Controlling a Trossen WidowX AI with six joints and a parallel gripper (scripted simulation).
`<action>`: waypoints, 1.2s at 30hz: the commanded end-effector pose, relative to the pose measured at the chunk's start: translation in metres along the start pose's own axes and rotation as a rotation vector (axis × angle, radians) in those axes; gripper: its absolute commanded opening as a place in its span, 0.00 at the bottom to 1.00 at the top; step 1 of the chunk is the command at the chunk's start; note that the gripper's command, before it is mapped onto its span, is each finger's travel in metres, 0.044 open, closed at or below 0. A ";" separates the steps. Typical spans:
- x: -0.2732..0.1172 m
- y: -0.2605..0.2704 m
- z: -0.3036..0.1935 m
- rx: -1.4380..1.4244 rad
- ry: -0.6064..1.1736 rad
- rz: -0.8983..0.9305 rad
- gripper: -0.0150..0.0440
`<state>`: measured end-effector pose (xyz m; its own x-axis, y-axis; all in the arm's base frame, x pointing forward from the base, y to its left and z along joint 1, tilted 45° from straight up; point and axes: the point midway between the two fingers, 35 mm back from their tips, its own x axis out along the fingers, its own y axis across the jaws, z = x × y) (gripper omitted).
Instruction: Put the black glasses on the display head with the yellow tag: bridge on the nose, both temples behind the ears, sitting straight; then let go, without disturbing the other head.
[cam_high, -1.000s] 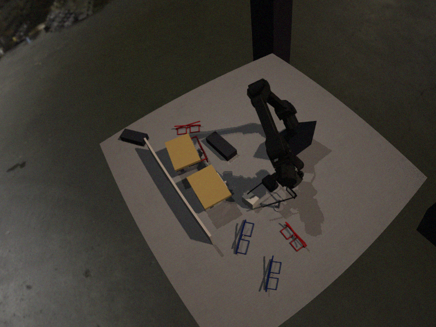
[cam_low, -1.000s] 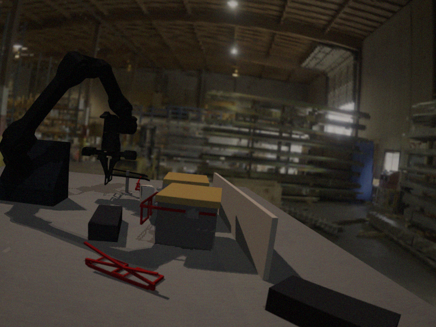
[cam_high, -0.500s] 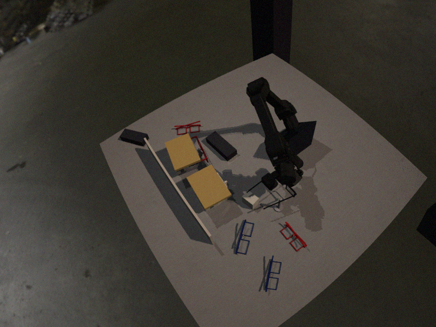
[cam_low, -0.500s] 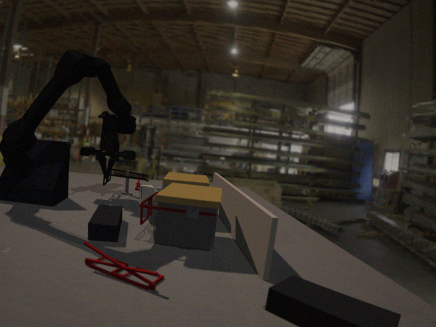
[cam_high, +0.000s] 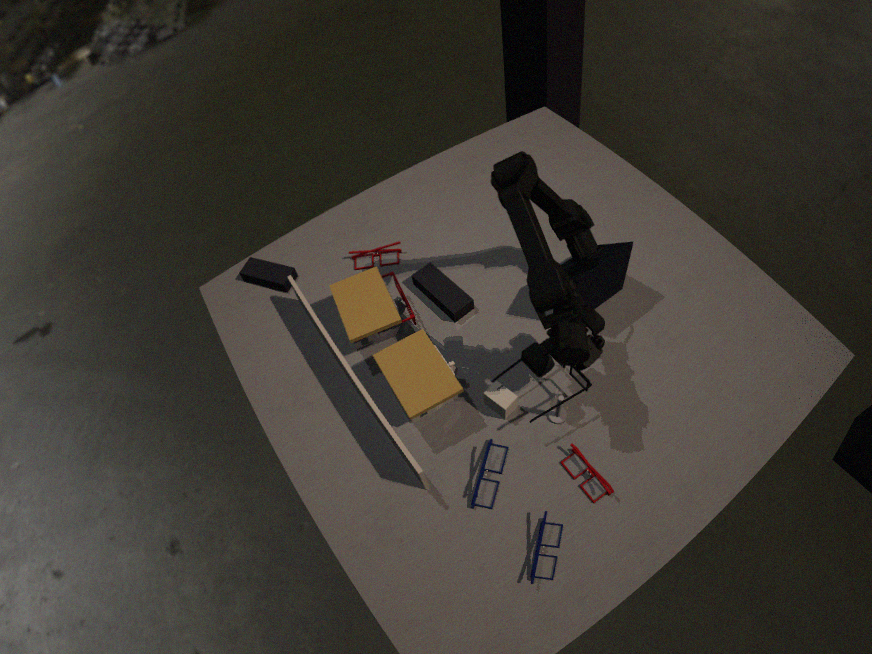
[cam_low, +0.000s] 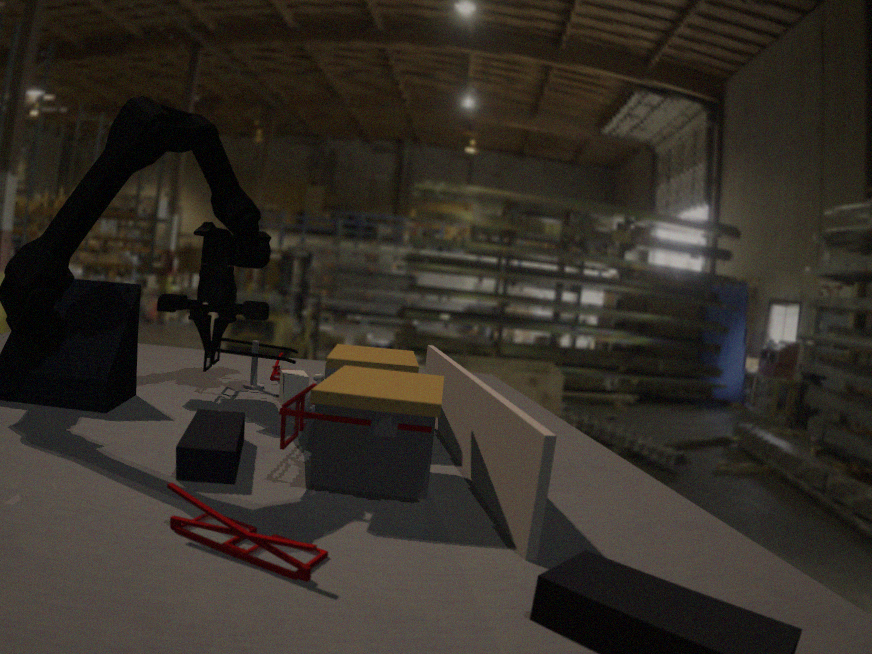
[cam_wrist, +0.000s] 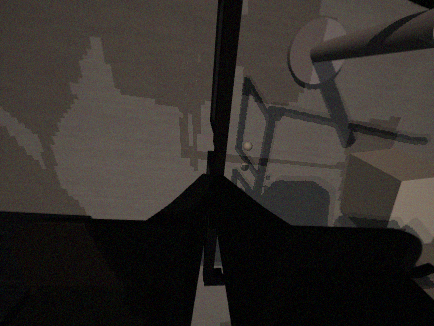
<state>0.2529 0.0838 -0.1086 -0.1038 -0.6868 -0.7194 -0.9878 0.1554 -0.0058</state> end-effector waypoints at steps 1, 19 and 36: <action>0.000 0.000 -0.004 -0.005 0.004 -0.005 0.25; 0.000 0.002 -0.011 -0.005 0.004 -0.005 0.25; 0.000 0.002 -0.008 -0.005 0.004 -0.005 0.25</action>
<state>0.2499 0.0780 -0.1023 -0.1023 -0.6872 -0.7192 -0.9883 0.1524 -0.0051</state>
